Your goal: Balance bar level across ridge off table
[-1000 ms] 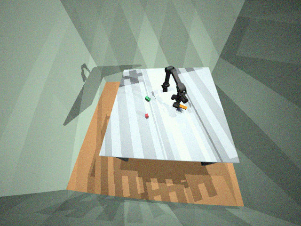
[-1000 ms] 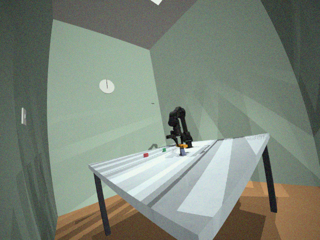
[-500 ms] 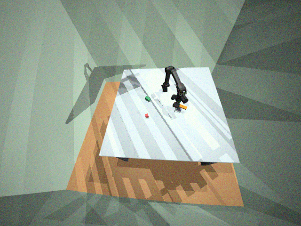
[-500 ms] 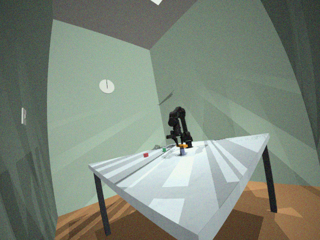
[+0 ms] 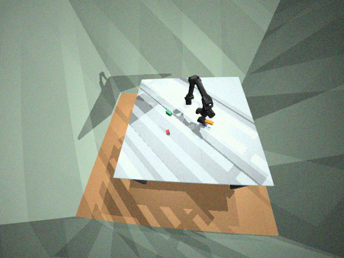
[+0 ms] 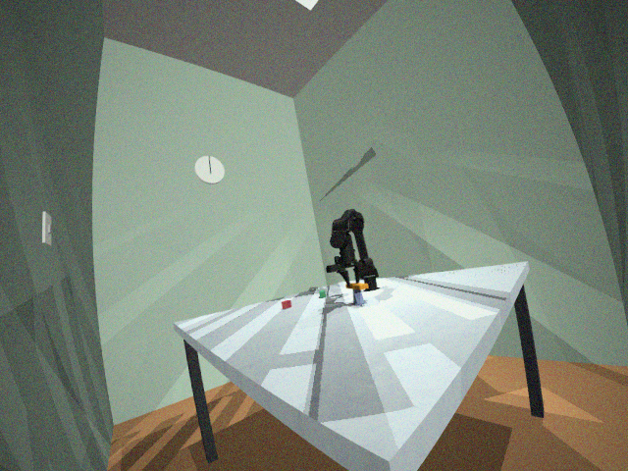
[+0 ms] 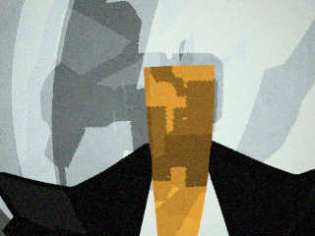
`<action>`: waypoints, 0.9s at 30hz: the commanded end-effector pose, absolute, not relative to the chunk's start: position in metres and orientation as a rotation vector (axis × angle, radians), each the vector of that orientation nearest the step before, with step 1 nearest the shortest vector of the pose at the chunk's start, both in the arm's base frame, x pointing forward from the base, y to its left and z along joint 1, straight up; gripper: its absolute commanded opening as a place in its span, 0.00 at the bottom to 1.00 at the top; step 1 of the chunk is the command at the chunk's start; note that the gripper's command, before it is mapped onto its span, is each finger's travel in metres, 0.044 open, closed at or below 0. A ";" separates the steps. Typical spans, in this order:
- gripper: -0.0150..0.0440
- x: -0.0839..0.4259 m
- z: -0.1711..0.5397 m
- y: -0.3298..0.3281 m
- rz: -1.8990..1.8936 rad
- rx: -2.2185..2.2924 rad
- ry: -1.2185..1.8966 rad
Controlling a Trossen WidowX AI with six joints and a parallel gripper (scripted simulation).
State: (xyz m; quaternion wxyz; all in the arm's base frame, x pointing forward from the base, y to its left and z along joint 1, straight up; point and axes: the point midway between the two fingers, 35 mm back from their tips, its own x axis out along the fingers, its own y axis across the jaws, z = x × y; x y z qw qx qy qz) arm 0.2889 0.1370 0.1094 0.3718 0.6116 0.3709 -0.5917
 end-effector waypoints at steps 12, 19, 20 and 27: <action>0.39 0.289 0.109 0.137 -1.517 1.568 0.950; 0.54 0.289 0.109 0.137 -1.517 1.568 0.950; 0.54 0.289 0.109 0.137 -1.517 1.568 0.950; 0.54 0.289 0.109 0.137 -1.517 1.568 0.950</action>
